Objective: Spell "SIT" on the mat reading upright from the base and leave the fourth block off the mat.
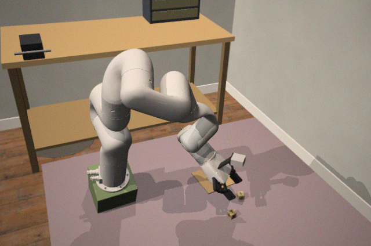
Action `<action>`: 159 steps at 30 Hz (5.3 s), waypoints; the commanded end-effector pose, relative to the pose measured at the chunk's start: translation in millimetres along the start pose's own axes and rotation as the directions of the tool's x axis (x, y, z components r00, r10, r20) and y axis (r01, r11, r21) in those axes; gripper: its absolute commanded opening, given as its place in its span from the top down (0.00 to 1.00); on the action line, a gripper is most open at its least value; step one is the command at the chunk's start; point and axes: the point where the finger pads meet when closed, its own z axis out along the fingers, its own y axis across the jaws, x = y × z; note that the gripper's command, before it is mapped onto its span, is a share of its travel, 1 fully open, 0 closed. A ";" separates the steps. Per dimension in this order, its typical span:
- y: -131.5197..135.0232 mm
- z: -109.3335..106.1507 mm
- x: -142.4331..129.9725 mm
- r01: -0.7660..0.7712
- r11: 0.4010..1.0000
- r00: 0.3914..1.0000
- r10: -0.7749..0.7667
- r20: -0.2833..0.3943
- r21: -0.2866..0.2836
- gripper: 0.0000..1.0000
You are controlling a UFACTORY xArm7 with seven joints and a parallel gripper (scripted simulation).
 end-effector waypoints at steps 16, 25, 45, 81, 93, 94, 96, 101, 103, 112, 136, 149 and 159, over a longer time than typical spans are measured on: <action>-0.5 -0.1 1.2 -0.001 1.000 1.000 0.001 -0.002 0.001 0.00; -0.5 -0.1 1.2 -0.001 1.000 1.000 0.001 -0.002 0.001 0.00; -1.1 -0.1 1.0 -0.005 1.000 1.000 0.005 0.003 -0.004 0.00; -82.7 -37.7 -40.8 -0.208 0.947 0.887 0.287 0.362 -0.243 0.00; -125.1 -63.6 -59.5 -0.260 0.921 0.790 0.376 0.485 -0.291 0.00; -125.1 -63.6 -59.5 -0.260 0.921 0.790 0.376 0.485 -0.291 0.00; -135.2 -70.3 -63.7 -0.271 0.915 0.764 0.394 0.511 -0.300 0.00; -153.7 -82.8 -70.9 -0.289 0.904 0.714 0.423 0.558 -0.315 0.00; -161.8 -88.5 -73.9 -0.297 0.899 0.691 0.435 0.577 -0.322 0.00; -191.5 -110.2 -84.2 -0.324 0.882 0.603 0.472 0.643 -0.344 0.00; -192.8 -110.3 -85.7 -0.348 0.862 0.586 0.508 0.632 -0.370 0.00; -193.8 -103.3 -94.5 -0.518 0.646 0.435 0.764 0.477 -0.561 0.00; -194.1 -98.4 -99.9 -0.601 0.460 0.309 0.888 0.341 -0.654 0.00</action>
